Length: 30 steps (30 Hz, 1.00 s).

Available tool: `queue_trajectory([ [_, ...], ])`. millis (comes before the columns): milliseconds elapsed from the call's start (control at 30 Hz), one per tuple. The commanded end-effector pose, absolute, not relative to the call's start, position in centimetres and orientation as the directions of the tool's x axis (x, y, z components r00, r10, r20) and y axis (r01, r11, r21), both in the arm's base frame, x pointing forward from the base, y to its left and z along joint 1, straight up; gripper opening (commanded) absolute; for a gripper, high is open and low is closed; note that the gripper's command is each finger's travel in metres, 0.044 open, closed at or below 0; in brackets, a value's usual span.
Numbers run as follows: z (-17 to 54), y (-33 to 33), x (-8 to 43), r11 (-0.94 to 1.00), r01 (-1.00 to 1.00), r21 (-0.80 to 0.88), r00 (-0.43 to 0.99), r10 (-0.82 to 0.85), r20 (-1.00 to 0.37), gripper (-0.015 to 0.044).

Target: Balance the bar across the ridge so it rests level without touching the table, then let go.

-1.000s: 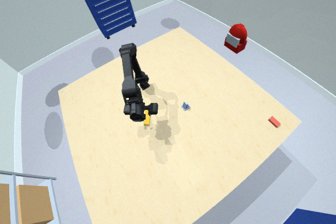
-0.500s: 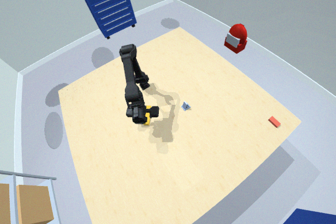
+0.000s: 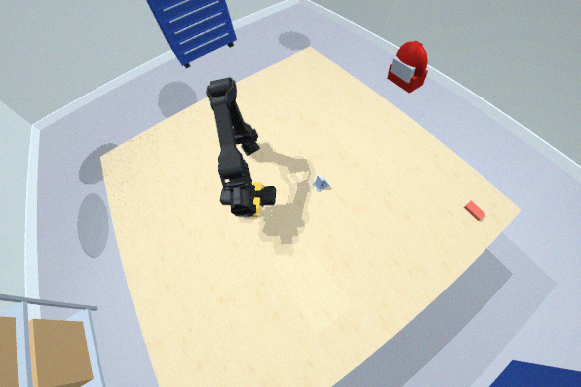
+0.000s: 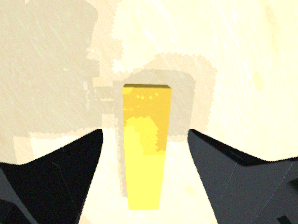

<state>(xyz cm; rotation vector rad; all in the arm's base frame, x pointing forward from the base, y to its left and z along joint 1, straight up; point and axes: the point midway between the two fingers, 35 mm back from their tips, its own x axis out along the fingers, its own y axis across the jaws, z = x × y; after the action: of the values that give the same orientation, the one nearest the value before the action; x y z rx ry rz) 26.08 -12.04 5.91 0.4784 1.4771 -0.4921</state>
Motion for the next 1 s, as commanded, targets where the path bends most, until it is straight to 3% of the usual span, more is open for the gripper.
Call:
queue_trajectory([
  [0, 4.93, -11.91, 25.88, 0.810, 0.587, 0.005, 0.023, -0.011, -1.000, 0.0315],
  [633, 4.69, -11.90, 25.88, 0.810, 0.587, 0.005, 0.023, -0.011, -1.000, 0.0315],
  [833, 4.79, -11.95, 25.89, 0.812, 0.583, 0.001, 0.022, -0.015, -1.000, 0.0157],
  [967, 4.79, -11.95, 25.89, 0.812, 0.583, 0.001, 0.022, -0.015, -1.000, 0.0131],
])
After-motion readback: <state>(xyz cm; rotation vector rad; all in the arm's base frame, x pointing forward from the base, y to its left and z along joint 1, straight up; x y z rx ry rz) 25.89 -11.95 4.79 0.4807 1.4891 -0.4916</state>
